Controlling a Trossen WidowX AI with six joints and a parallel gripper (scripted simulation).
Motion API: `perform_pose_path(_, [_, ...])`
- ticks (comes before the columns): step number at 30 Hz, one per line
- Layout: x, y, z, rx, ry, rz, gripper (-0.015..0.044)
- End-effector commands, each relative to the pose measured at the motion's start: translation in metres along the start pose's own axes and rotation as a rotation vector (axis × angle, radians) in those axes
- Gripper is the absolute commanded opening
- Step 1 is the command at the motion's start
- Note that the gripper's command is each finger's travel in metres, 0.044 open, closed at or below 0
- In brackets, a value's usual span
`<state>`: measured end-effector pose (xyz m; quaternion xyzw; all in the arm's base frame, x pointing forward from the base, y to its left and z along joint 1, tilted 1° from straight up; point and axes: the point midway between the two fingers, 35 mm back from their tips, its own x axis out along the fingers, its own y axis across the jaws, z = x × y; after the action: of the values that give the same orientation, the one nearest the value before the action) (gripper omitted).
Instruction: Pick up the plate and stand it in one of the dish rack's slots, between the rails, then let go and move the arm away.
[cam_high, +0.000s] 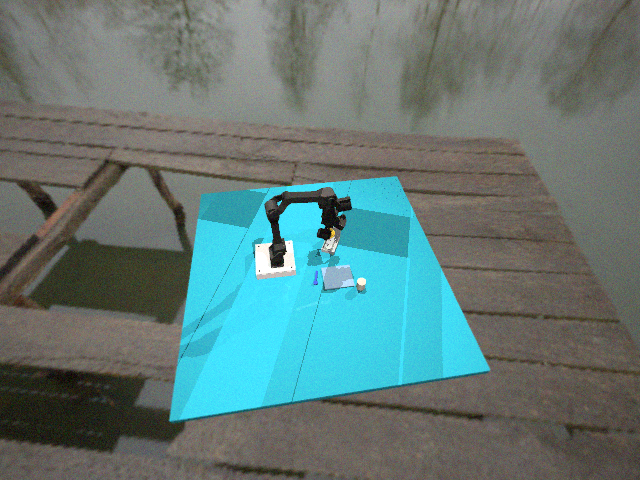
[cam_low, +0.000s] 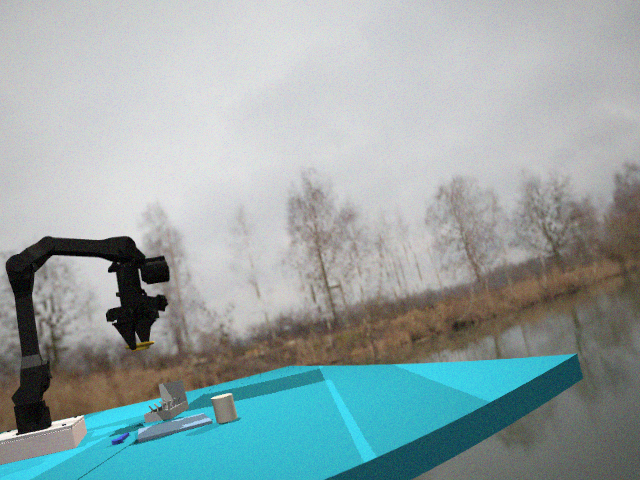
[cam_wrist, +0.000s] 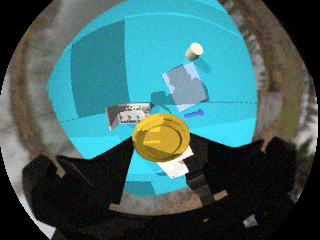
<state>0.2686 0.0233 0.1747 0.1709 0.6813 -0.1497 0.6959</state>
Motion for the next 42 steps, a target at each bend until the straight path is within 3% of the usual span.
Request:
perform_pose_path(1, [0.002,0.003,-0.008,0.047,0.003,-0.001,0.0])
perform_pose_path(23, [0.063,0.024,0.01,-0.3,0.053,0.358,0.0])
perform_pose_path(42, [0.103,0.024,0.021,-0.622,-0.128,0.727,0.0])
